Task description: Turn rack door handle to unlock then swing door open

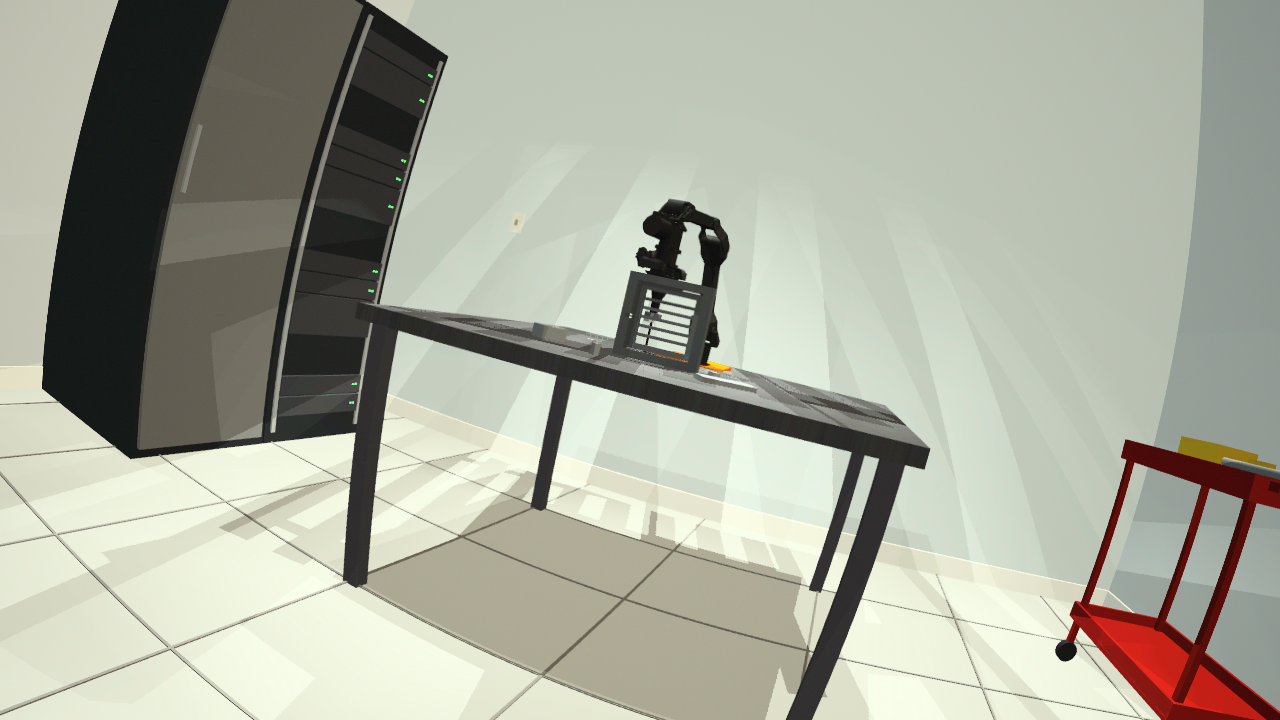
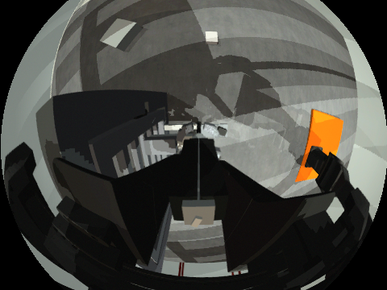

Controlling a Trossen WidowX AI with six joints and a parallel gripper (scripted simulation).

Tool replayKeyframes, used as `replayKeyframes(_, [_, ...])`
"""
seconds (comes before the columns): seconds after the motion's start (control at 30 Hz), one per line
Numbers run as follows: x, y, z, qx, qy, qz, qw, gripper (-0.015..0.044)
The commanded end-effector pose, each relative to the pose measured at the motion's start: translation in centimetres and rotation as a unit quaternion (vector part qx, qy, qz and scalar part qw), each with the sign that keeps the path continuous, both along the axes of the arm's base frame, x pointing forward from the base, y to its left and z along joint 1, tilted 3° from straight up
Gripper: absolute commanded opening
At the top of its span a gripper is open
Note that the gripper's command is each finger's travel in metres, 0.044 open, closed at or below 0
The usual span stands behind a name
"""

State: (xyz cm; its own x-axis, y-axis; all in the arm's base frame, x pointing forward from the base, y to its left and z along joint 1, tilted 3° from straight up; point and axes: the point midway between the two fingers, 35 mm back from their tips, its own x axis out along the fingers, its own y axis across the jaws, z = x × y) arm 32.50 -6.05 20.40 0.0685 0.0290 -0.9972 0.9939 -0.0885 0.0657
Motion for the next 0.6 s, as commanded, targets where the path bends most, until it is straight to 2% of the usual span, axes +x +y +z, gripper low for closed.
replayKeyframes(0.0, [0.03,0.05,-0.07,0.008,0.003,-0.082,0.997,0.0025])
replayKeyframes(0.37, [0.03,0.05,-0.07,0.008,0.003,-0.082,0.997,0.0025])
replayKeyframes(0.57, [0.03,0.05,-0.07,0.008,0.003,-0.082,0.997,0.0182])
